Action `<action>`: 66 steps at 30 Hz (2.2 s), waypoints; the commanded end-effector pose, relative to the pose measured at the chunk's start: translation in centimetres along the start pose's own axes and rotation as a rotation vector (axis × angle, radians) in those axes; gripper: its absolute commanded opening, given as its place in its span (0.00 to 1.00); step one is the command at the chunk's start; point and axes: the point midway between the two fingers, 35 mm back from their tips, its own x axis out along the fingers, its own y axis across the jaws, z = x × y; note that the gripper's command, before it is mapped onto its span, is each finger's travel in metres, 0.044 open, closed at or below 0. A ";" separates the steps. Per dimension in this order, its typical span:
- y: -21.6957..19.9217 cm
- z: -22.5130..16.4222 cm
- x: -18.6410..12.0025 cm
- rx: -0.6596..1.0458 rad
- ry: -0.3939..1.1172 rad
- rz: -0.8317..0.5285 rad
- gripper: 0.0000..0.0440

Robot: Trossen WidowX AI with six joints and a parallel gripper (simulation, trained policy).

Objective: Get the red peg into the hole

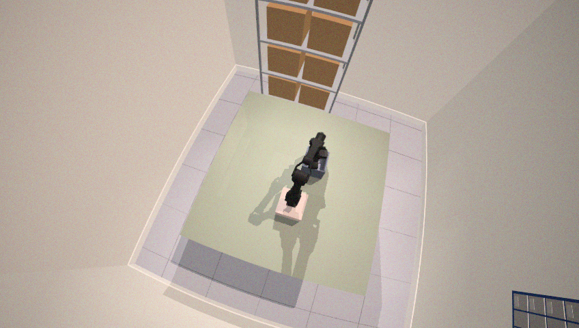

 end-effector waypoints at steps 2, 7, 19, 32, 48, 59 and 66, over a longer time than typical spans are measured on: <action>-0.1 0.4 1.7 0.001 0.022 -0.018 0.00; 0.0 1.0 2.8 0.000 0.030 -0.018 0.00; 0.0 1.4 5.6 -0.038 0.042 -0.038 0.00; 0.5 1.2 6.4 -0.066 0.102 -0.057 0.33; 1.7 2.2 3.9 -0.036 0.270 0.012 0.44; 2.3 3.4 2.1 -0.022 0.313 0.062 0.51; 2.9 4.5 0.9 -0.016 0.316 0.106 0.54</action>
